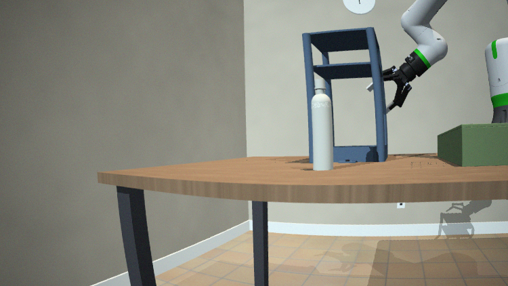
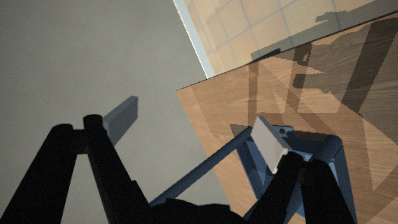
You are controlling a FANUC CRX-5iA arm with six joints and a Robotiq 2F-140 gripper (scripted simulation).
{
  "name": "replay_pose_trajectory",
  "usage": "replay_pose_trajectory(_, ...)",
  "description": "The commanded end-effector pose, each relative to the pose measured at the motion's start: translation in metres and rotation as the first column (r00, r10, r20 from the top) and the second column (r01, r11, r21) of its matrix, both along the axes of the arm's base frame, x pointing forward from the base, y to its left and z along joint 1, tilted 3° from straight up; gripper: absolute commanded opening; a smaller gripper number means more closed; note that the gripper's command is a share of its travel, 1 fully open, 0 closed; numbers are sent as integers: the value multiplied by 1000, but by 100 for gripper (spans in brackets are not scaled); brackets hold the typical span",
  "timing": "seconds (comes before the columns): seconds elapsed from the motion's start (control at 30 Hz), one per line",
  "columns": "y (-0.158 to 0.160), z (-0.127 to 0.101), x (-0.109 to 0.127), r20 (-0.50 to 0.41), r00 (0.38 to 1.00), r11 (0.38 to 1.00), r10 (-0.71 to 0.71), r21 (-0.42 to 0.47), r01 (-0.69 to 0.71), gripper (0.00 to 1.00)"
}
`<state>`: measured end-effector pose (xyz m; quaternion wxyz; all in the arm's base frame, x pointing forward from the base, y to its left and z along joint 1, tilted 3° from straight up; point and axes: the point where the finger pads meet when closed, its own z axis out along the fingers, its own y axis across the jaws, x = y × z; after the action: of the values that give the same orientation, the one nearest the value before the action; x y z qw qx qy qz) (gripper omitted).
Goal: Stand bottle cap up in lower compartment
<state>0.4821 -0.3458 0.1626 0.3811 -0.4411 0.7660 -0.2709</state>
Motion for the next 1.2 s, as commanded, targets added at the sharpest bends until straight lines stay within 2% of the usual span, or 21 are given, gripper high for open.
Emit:
replay_pose_trajectory(0.0, 0, 0, 0, 0, 1000, 1000, 0, 0, 0, 100)
replay_pose_trajectory(0.57, 0, 2, 0, 1, 1000, 1000, 1, 0, -1, 100)
replay_pose_trajectory(0.6, 0, 10, 2, 2, 1000, 1000, 5, 0, -5, 100)
replay_pose_trajectory(0.67, 1, 47, 8, 7, 1000, 1000, 19, 2, -19, 100)
replay_pose_trajectory(1.03, 8, 163, 8, 4, 1000, 1000, 23, 2, -23, 100)
replay_pose_trajectory(1.1, 8, 163, 8, 4, 1000, 1000, 23, 2, -23, 100)
replay_pose_trajectory(1.13, 10, 191, 4, 2, 1000, 1000, 13, 1, -13, 100)
replay_pose_trajectory(1.17, 10, 200, 2, 1, 1000, 1000, 10, 0, -10, 100)
